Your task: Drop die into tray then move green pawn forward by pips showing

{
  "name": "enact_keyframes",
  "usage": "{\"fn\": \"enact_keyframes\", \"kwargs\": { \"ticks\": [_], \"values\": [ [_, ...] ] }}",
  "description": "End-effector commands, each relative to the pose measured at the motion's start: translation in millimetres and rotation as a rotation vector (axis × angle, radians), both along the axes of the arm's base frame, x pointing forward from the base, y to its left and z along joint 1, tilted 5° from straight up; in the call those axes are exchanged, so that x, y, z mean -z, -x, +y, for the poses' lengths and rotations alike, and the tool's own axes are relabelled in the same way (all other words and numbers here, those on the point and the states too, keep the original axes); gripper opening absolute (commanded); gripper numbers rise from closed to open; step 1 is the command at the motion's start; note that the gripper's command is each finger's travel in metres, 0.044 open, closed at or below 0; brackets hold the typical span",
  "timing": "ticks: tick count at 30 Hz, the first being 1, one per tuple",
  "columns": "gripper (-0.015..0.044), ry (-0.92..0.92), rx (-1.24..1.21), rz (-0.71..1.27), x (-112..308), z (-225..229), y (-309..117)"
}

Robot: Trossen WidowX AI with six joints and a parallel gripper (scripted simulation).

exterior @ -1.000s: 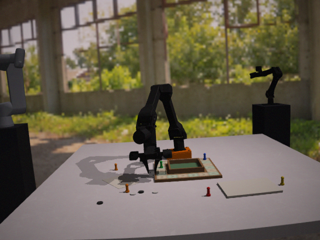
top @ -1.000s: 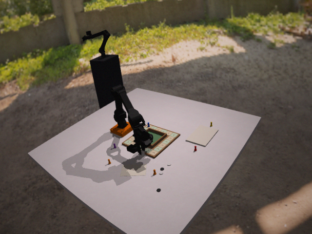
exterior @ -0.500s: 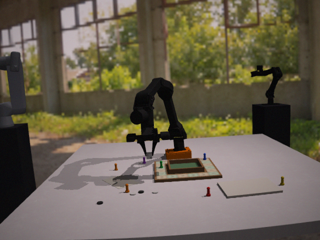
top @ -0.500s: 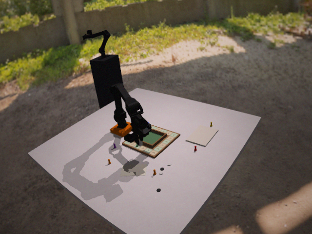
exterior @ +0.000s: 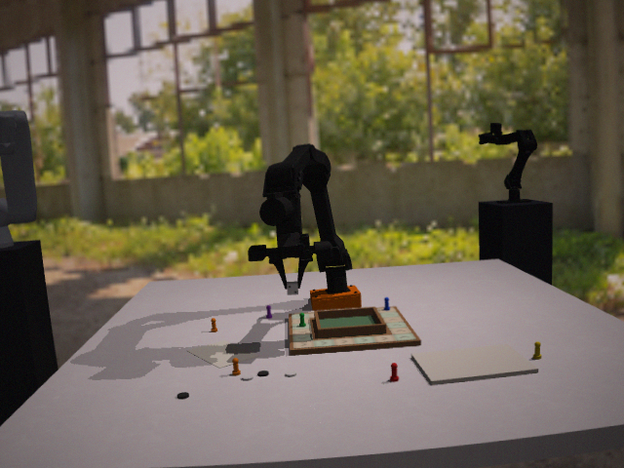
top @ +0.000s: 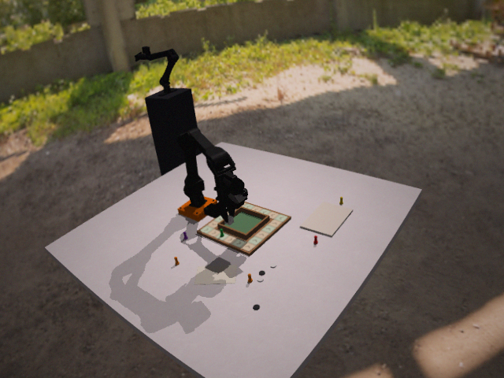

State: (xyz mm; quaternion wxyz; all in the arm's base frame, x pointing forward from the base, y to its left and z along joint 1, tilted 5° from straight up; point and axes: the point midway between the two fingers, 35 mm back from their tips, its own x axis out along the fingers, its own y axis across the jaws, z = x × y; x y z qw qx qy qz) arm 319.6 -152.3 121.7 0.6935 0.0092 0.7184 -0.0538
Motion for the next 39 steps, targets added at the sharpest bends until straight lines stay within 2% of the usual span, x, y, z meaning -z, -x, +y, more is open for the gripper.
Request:
{"fn": "enact_keyframes", "kwargs": {
  "ticks": [1,22,27,39],
  "values": [
    [0.0000,-0.008,0.000,0.001,5.8,21.0,1.5],
    [0.0000,-0.018,0.001,0.006,40.2,125.3,37.1],
    [0.0000,-0.018,0.001,0.001,43.0,131.5,41.0],
    [0.0000,0.011,-0.023,-0.381,49.5,130.0,34.2]
  ]
}}
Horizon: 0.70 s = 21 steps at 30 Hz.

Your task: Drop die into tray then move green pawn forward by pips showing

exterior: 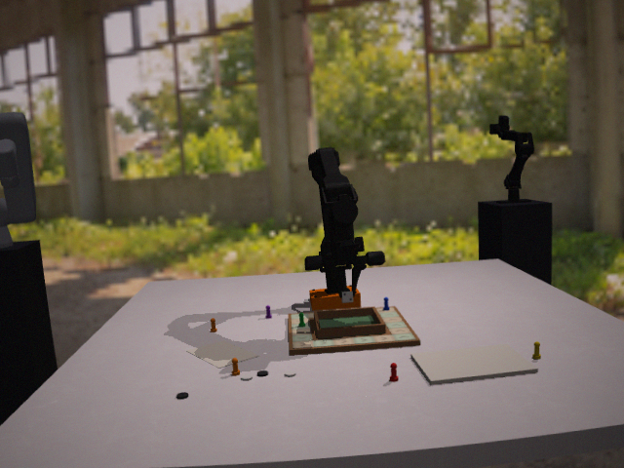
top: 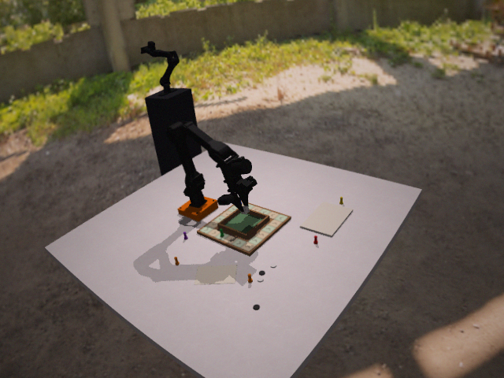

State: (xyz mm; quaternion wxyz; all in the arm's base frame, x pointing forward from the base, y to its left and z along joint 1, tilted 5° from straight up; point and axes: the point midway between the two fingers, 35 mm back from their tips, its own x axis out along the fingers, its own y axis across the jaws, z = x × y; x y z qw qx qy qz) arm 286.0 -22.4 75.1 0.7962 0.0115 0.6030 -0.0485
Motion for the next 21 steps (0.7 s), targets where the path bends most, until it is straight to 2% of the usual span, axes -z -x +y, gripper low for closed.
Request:
{"fn": "enact_keyframes", "kwargs": {
  "ticks": [1,13,17,21],
  "values": [
    [0.0000,0.012,-0.011,-0.106,3.3,0.0,0.1],
    [0.0000,0.052,-0.026,-0.505,2.8,0.5,-2.6],
    [0.0000,0.054,-0.026,-0.527,-2.3,1.0,0.1],
    [0.0000,0.054,-0.026,-0.525,-28.7,3.9,19.0]
  ]
}}
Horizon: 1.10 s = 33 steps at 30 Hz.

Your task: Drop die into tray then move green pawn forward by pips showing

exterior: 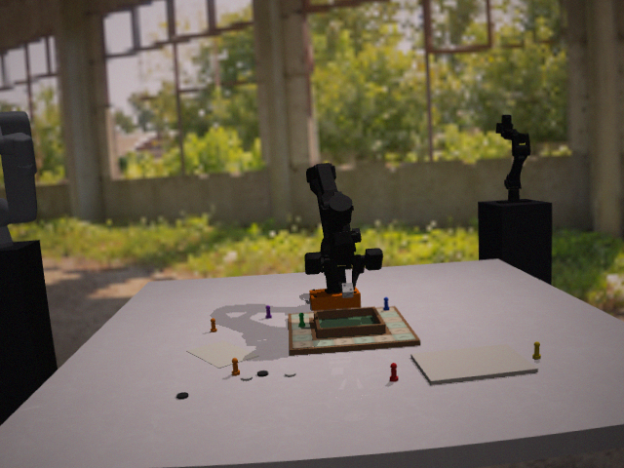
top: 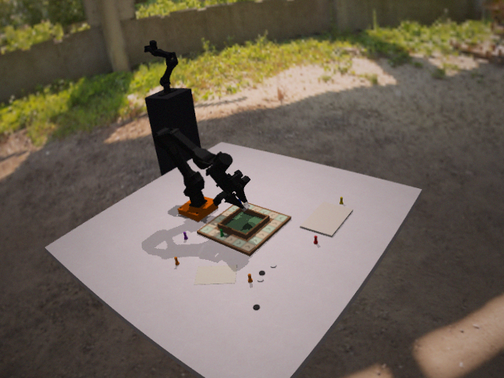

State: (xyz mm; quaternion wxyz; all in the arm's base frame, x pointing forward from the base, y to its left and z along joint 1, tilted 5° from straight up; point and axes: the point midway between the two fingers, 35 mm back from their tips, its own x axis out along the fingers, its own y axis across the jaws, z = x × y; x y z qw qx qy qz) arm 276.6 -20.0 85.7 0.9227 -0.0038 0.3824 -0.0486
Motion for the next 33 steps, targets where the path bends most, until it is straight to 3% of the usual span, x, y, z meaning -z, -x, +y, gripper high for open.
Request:
{"fn": "enact_keyframes", "kwargs": {
  "ticks": [1,19,28,33],
  "values": [
    [0.0000,0.004,0.001,-0.017,-24.0,2.2,14.9],
    [0.0000,0.004,-0.006,-0.021,-27.5,3.3,19.4],
    [0.0236,0.004,-0.005,-0.020,-29.1,3.3,19.2],
    [0.0368,0.004,0.000,-0.017,-65.7,5.0,17.3]
  ]
}}
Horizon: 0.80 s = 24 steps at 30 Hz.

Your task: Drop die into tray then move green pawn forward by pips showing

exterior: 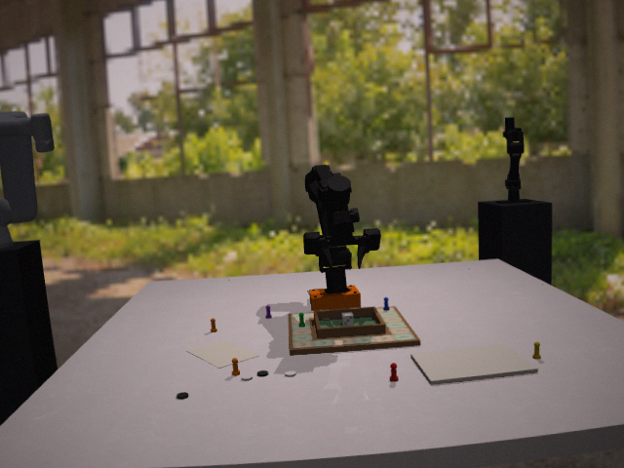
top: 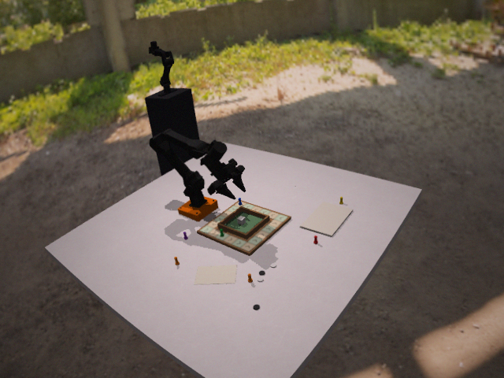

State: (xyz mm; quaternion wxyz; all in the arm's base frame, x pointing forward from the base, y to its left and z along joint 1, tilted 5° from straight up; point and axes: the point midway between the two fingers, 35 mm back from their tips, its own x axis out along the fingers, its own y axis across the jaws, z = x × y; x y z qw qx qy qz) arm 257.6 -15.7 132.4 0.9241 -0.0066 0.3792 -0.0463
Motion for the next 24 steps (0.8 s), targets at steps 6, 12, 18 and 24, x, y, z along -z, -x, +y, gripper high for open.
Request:
{"fn": "enact_keyframes", "kwargs": {
  "ticks": [6,12,18,24],
  "values": [
    [0.0440,-0.008,0.011,0.121,-12.1,0.0,-6.0],
    [0.0440,-0.032,0.024,0.437,9.5,-1.9,-14.5],
    [0.0440,-0.063,0.042,0.752,32.2,-3.9,-20.0],
    [0.0414,-0.054,0.035,0.753,32.7,-5.9,-21.3]
  ]
}}
